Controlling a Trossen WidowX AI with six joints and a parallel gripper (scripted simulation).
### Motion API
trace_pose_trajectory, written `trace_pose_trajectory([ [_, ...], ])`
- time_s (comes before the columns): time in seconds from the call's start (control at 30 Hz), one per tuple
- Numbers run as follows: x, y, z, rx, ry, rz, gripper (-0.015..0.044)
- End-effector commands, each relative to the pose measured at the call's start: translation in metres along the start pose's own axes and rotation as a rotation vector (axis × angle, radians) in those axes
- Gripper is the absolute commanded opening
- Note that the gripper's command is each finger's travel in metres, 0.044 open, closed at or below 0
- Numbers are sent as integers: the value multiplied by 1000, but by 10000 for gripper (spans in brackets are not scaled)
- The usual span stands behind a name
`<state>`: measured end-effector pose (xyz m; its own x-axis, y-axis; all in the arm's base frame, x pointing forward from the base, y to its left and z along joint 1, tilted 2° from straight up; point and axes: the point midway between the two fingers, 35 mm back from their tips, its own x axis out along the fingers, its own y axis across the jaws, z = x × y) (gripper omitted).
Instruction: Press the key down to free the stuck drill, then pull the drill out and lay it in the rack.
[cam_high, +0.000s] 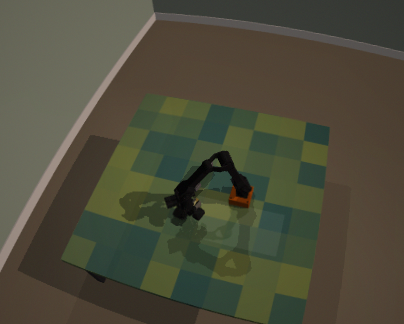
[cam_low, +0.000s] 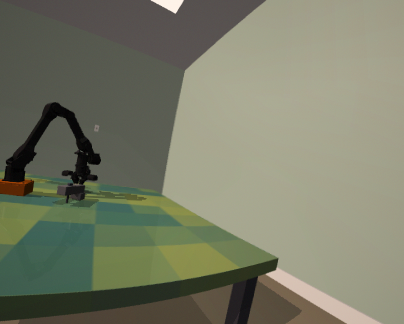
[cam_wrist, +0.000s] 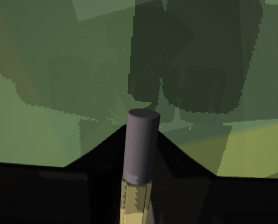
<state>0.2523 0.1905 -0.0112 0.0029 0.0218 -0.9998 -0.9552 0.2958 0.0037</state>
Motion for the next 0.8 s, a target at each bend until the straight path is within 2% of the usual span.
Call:
trace_pose_trajectory([
  [0.0,4,0,-7,5,20,3,0],
  [0.67,4,0,-7,5,20,3,0],
  [0.77,0,0,0,0,0,0,79],
])
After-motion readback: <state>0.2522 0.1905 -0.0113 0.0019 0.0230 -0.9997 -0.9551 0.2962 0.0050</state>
